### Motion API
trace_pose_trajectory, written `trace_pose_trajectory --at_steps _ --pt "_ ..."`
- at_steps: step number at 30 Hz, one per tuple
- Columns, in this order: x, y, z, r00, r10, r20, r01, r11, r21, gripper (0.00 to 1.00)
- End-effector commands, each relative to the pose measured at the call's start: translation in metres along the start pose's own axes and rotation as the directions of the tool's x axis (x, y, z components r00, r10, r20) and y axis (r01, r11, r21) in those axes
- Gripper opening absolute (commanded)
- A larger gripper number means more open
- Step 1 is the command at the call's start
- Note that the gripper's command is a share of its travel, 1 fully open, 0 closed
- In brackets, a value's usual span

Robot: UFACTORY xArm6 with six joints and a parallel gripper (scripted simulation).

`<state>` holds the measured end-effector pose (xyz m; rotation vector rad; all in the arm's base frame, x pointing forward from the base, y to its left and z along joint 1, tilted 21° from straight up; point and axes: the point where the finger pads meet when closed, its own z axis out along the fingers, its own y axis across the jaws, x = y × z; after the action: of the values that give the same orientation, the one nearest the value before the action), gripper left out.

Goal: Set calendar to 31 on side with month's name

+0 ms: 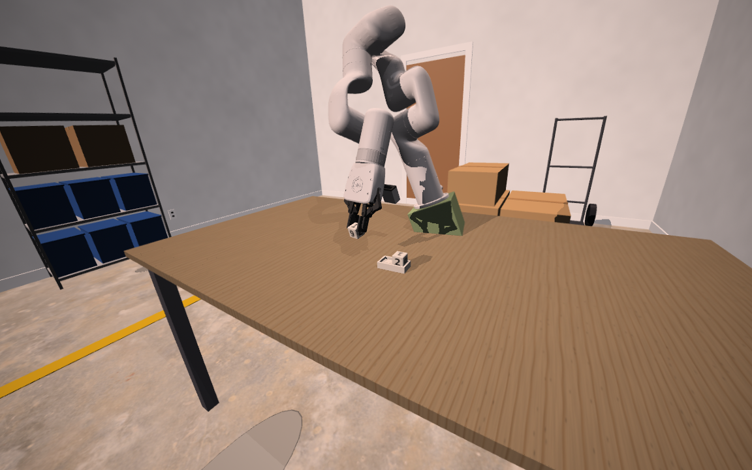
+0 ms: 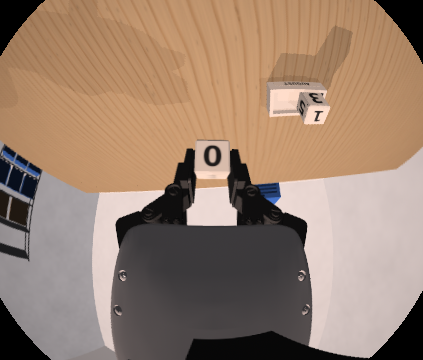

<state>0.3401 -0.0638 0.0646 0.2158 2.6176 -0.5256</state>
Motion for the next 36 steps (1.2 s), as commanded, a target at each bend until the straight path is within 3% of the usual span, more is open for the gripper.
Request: trace_pose_trajectory --at_steps 1,15,25,36 --pt "-0.002 -0.0001 -0.0005 1.0 -0.001 -0.015 0.001 1.0 0.004 0.27" --pt "-0.0086 -0.0046 0.0015 0.993 0.005 -0.116 -0.001 0.999 0.032 0.27" --pt "-0.0055 -0.0012 0.0004 0.967 0.001 -0.254 0.001 1.0 0.011 0.27" --pt "-0.0075 -0.0002 0.0004 0.961 0.0 -0.275 0.002 1.0 0.005 0.27"
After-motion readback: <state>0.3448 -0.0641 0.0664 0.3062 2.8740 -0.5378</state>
